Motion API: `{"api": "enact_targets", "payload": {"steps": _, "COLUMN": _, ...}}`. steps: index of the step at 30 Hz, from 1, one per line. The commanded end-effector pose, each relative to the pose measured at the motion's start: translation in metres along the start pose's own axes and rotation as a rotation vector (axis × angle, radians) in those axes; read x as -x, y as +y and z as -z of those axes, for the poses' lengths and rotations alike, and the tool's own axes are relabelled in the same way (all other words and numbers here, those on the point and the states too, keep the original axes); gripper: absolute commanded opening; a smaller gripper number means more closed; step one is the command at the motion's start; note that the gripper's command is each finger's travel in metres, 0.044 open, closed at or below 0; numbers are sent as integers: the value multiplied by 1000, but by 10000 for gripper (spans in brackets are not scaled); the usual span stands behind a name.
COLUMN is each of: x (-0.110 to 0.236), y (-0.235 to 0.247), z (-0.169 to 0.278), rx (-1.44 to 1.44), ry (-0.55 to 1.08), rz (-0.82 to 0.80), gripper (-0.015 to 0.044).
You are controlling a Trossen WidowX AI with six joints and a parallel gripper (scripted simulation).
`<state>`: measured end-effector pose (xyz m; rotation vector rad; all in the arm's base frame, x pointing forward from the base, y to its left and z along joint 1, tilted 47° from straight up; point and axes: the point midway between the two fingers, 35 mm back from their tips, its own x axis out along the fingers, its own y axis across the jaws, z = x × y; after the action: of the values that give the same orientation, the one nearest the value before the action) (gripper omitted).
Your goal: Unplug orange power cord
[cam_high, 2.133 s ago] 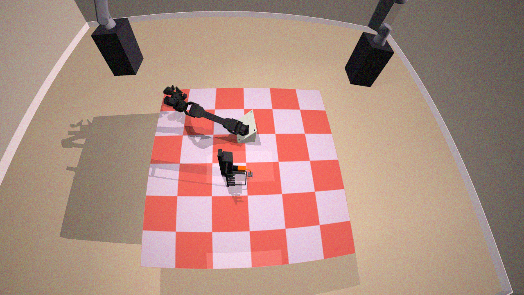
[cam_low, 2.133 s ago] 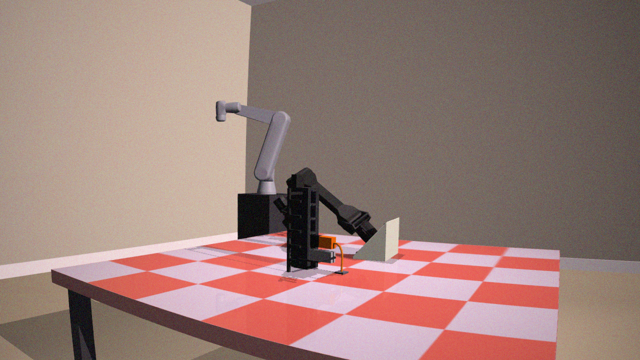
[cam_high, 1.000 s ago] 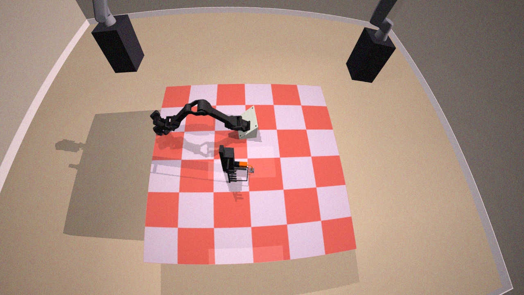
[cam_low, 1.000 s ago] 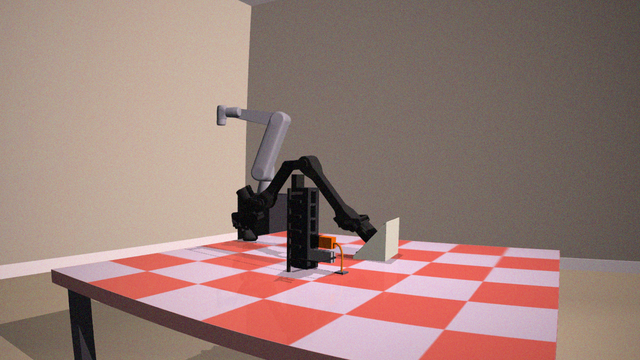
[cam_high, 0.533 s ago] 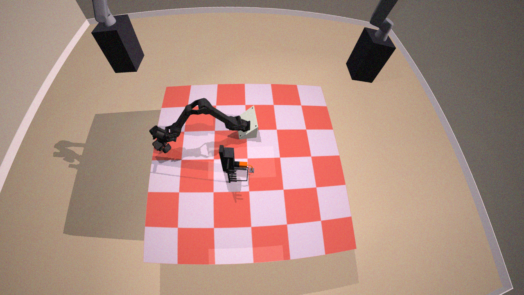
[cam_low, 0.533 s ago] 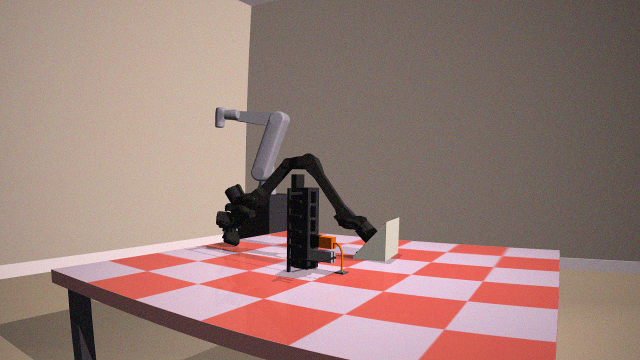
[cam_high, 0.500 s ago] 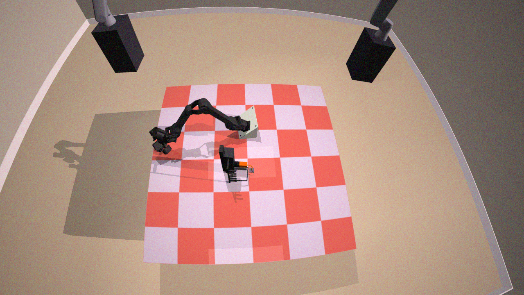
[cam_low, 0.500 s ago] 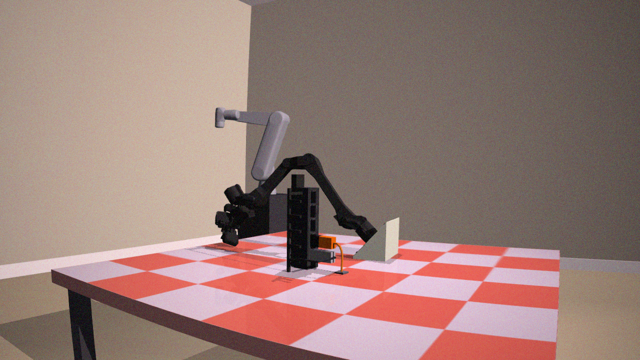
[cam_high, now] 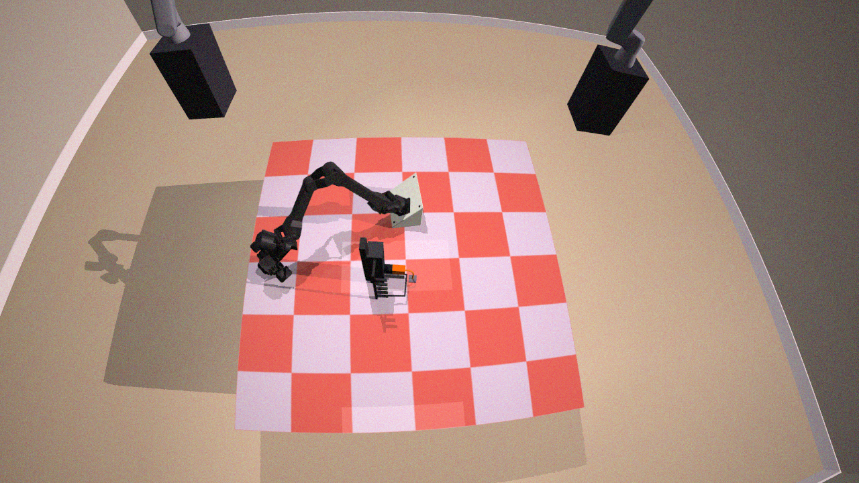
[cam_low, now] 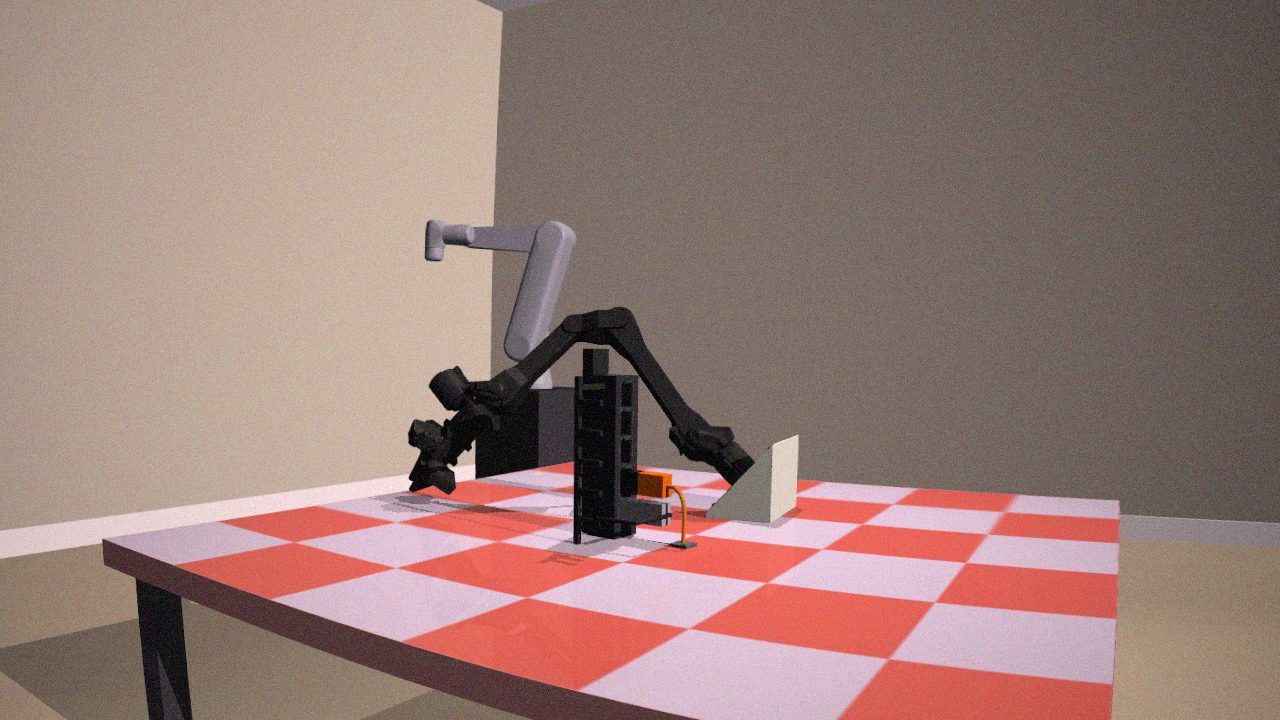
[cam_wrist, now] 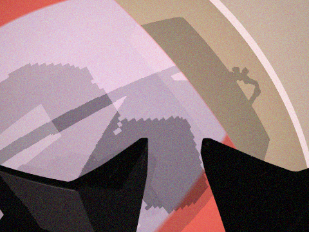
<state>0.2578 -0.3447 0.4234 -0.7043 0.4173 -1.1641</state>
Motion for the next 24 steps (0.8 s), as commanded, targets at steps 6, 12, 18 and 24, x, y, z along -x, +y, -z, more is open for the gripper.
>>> {"api": "enact_targets", "payload": {"steps": 6, "x": 29, "y": 101, "z": -45, "rx": 11, "ry": -99, "rz": -270, "gripper": 160}}
{"api": "enact_targets", "payload": {"steps": 12, "x": 60, "y": 161, "z": -71, "rx": 61, "ry": -162, "rz": -430, "gripper": 160}}
{"api": "enact_targets", "payload": {"steps": 18, "x": 102, "y": 216, "z": -93, "rx": 120, "ry": -229, "rz": -584, "gripper": 160}}
{"api": "enact_targets", "payload": {"steps": 24, "x": 153, "y": 265, "z": -110, "rx": 188, "ry": -301, "rz": -733, "gripper": 160}}
